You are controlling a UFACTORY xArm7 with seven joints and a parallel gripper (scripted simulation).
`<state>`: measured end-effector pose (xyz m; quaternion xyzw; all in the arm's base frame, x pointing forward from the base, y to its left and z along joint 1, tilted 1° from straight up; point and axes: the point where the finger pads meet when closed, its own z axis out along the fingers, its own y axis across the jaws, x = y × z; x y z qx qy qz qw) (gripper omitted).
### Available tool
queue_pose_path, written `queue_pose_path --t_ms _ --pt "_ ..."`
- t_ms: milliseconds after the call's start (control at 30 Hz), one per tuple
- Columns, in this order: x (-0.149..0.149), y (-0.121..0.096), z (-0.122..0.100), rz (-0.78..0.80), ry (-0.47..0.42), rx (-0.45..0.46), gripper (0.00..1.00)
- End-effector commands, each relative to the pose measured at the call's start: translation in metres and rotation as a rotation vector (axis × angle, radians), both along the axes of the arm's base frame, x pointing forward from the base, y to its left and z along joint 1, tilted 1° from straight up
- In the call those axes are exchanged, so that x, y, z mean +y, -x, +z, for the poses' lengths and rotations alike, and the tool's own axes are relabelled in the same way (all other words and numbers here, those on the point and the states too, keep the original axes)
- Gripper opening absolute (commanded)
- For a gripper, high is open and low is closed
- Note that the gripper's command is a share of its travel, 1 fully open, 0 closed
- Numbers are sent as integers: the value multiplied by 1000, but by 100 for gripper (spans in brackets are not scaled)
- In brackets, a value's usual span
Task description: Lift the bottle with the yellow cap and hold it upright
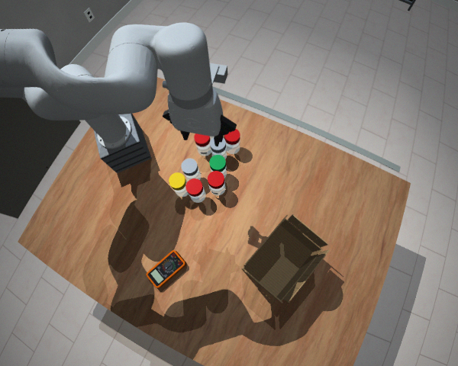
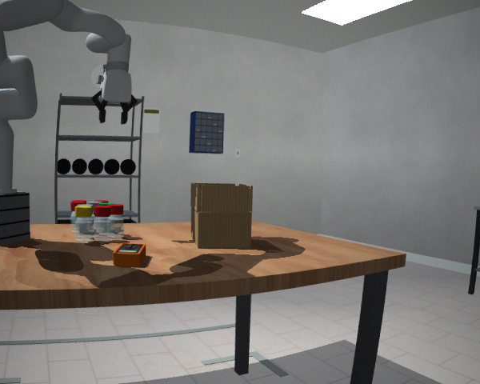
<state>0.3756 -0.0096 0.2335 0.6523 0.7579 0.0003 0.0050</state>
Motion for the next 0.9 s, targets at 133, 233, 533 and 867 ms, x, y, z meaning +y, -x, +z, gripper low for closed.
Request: queue_pose_path --t_ms 133,233,533,867 --pt "0 0 1 8 2 -9 79" --pt "-2 1 0 25 3 -7 79" --pt "-11 8 -8 150 4 1 79" --pt "-22 18 -17 309 3 10 79"
